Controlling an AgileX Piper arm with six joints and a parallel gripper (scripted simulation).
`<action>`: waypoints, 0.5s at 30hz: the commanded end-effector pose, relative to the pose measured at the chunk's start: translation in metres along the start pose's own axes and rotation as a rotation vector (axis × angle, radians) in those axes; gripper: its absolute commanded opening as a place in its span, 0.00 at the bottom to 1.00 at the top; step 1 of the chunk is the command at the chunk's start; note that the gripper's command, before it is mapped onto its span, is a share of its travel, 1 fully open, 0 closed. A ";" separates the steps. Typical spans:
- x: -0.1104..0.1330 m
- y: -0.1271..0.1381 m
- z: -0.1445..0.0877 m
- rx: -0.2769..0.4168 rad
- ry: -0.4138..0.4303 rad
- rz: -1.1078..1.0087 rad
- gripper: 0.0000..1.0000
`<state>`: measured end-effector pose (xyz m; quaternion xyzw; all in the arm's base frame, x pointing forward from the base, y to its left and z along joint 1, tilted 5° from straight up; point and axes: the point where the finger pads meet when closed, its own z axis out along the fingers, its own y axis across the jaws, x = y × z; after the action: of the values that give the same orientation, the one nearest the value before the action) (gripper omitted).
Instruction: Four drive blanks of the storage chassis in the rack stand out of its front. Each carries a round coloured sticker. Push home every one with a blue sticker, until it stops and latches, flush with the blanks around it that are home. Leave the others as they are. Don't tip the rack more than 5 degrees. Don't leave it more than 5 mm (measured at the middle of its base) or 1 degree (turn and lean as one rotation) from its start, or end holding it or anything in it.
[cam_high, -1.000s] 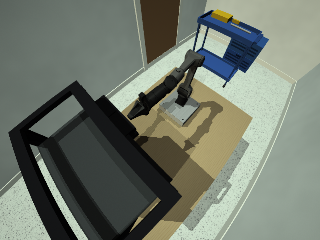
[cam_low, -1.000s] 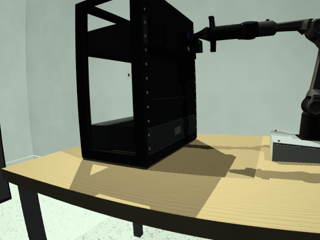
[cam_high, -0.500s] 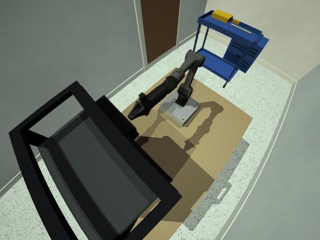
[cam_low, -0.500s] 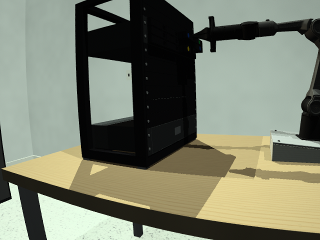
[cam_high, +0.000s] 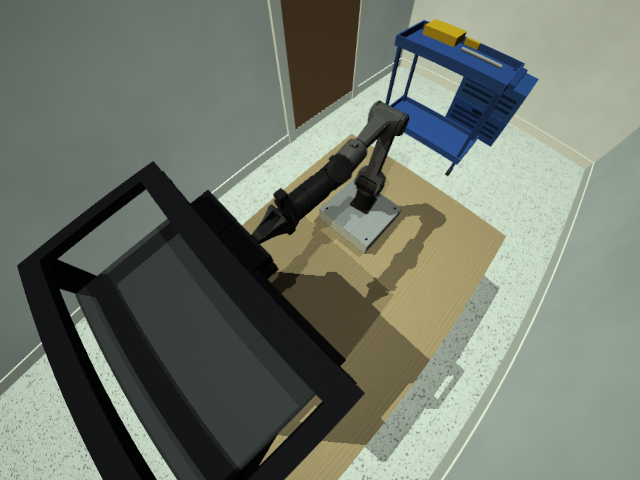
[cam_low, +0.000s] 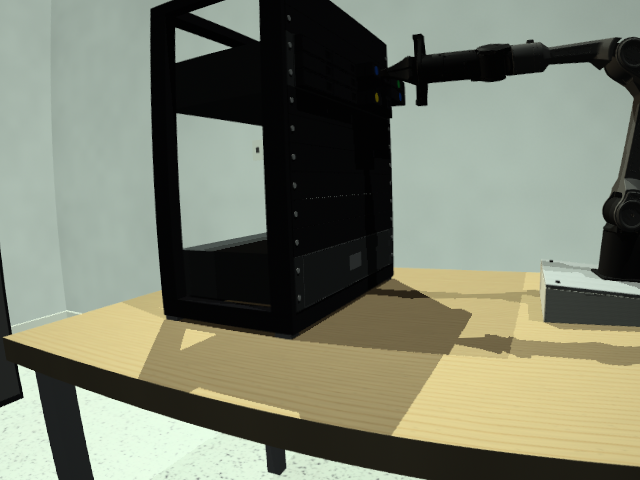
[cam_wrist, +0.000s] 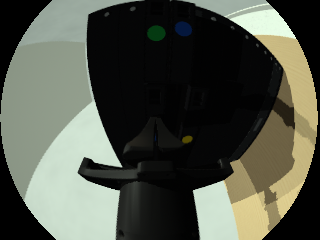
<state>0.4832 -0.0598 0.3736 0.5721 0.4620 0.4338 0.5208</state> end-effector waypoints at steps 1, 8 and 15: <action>0.000 0.000 0.001 -0.001 0.000 0.000 0.00; 0.000 0.000 0.001 -0.001 0.000 0.000 0.00; 0.000 0.001 0.011 -0.001 0.000 0.000 0.00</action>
<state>0.4920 -0.0613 0.3740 0.5716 0.4619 0.4343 0.5209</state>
